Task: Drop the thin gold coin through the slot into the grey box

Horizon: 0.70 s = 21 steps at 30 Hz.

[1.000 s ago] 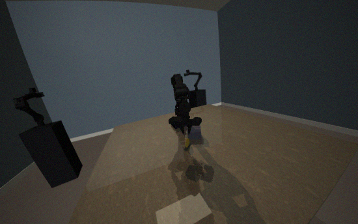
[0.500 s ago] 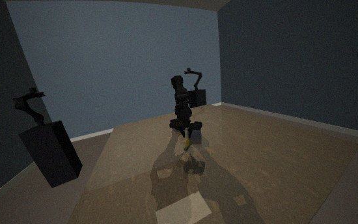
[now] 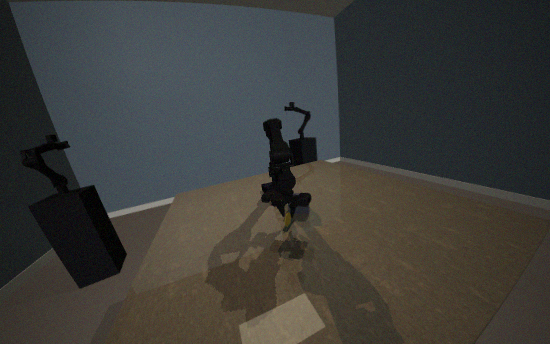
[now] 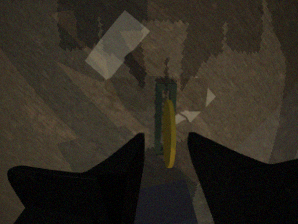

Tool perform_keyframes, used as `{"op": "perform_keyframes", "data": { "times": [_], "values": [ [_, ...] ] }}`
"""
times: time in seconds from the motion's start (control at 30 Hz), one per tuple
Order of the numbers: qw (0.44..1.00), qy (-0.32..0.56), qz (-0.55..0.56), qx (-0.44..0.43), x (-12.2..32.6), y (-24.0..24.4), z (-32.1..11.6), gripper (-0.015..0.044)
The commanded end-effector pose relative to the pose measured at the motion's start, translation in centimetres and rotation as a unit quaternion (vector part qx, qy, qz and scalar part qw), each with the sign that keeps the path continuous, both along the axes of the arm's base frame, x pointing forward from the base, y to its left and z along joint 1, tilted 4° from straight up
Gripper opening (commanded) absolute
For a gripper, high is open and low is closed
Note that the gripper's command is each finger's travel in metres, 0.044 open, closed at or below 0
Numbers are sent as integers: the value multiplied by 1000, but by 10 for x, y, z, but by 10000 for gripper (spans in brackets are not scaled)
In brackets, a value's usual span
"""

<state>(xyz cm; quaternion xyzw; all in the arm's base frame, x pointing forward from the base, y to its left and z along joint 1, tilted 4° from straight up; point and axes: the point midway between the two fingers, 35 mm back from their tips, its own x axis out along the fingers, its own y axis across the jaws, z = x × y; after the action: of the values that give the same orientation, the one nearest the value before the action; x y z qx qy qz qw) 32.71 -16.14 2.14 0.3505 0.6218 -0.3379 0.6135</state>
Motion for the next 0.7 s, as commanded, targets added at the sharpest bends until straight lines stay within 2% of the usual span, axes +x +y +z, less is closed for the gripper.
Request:
{"op": "perform_keyframes", "data": {
  "times": [0.0,0.53,0.67],
  "values": [
    [1000,6,-2,0,-3,1,-8,161],
    [1000,6,-2,0,-4,2,-32,161],
    [1000,6,-2,0,-4,2,-32,56]
  ]
}}
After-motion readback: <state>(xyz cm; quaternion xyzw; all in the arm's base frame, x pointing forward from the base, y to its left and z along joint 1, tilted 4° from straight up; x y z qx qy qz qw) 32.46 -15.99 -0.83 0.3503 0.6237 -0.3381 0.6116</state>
